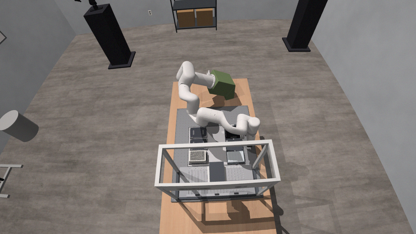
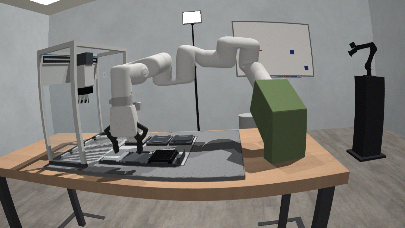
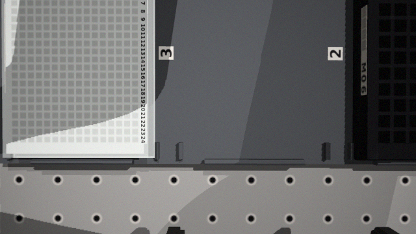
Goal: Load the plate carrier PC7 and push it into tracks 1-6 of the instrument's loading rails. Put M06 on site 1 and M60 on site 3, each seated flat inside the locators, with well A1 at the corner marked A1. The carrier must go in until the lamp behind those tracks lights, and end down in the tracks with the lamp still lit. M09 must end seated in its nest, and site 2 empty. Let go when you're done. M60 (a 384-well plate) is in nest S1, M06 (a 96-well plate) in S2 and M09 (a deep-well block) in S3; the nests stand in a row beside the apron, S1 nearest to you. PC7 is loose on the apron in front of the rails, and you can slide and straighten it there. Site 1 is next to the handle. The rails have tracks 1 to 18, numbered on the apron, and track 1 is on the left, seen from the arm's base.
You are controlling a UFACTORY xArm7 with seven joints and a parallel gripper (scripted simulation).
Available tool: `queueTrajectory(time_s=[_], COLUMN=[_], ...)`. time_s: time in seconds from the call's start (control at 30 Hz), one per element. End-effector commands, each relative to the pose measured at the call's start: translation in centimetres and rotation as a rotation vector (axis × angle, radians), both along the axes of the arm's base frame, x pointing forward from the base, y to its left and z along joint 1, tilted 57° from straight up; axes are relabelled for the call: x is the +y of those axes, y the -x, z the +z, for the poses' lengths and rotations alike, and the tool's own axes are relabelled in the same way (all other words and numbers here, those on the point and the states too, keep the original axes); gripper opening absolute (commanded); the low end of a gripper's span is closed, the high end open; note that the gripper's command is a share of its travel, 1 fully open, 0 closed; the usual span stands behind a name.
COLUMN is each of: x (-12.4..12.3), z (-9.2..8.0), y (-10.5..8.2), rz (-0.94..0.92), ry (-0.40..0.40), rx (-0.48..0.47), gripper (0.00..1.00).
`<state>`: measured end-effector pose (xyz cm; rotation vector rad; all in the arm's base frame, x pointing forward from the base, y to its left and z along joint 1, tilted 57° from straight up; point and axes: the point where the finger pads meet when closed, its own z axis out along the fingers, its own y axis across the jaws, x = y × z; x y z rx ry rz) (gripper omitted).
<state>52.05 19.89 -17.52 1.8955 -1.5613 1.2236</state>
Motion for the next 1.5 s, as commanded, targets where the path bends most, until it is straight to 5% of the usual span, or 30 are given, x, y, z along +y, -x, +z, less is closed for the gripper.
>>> queueTrajectory(time_s=[0.0,1.47], x=[-0.1,-3.0], z=[-0.2,-2.3], y=[-0.2,-1.6], rz=[0.003,0.003], ry=[-0.005,-0.005], rx=[0.0,0.0], gripper=[1.0,1.0])
